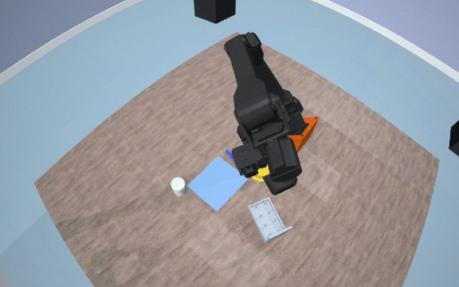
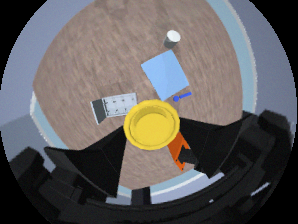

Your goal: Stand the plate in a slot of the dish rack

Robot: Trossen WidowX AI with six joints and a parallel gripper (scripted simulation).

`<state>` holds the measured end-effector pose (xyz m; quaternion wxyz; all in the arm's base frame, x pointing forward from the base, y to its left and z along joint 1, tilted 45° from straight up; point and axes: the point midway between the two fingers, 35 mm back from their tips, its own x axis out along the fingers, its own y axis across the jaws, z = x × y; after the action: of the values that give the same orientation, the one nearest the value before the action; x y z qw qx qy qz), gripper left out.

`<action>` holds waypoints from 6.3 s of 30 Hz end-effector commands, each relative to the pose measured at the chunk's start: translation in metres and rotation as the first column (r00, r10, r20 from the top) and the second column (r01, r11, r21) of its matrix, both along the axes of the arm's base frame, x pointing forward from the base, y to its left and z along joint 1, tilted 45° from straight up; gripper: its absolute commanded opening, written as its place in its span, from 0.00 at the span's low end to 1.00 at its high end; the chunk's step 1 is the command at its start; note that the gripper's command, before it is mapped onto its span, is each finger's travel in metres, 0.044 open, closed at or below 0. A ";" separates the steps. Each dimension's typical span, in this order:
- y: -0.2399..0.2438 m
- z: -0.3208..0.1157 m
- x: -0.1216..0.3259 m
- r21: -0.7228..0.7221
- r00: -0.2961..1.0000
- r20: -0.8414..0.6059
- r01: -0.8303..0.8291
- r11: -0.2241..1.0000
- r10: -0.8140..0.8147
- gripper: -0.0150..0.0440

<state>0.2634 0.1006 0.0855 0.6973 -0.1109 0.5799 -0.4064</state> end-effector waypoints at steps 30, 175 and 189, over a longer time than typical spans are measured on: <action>-0.041 -0.074 -0.011 0.552 0.876 -0.318 -0.141 0.822 0.364 0.25; -0.093 -0.139 0.011 0.072 -0.359 0.425 -0.902 -0.426 0.831 0.48; -0.093 -0.139 0.011 0.072 -0.359 0.425 -0.902 -0.426 0.831 0.93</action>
<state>0.2742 0.0076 -0.0538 0.7748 -0.3569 0.2373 0.4648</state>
